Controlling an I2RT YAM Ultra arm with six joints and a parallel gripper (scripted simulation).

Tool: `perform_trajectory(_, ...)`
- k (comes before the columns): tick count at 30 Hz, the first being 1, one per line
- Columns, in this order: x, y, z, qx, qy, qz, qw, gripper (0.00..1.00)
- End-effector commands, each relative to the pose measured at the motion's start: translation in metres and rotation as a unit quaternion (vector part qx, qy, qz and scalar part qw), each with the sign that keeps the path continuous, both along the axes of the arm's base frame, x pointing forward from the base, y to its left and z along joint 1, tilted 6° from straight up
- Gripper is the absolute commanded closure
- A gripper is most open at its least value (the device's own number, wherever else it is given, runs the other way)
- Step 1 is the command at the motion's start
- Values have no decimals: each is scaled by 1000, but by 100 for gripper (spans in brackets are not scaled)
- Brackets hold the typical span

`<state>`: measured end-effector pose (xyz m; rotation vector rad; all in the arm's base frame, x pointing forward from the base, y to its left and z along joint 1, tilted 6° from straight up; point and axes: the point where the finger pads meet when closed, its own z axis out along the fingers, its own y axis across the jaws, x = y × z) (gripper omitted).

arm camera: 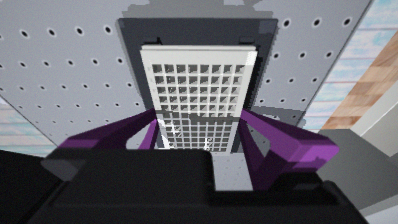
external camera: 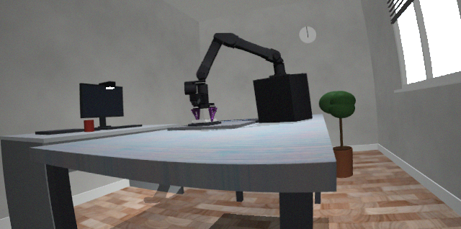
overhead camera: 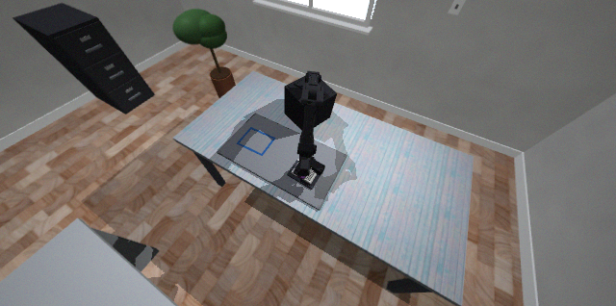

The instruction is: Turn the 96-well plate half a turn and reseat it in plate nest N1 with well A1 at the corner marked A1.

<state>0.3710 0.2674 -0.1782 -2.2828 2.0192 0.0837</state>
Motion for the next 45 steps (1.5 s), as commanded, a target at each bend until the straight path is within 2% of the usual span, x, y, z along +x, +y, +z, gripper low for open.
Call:
perform_trajectory(1,5,3,5,5,-7,0,1000,100)
perform_trajectory(16,5,3,3,5,-7,0,1000,100)
perform_trajectory(17,5,3,2,5,-7,0,1000,0)
perform_trajectory(37,5,3,2,5,-7,0,1000,0)
perform_trajectory(45,4,1,23,5,-7,0,1000,0)
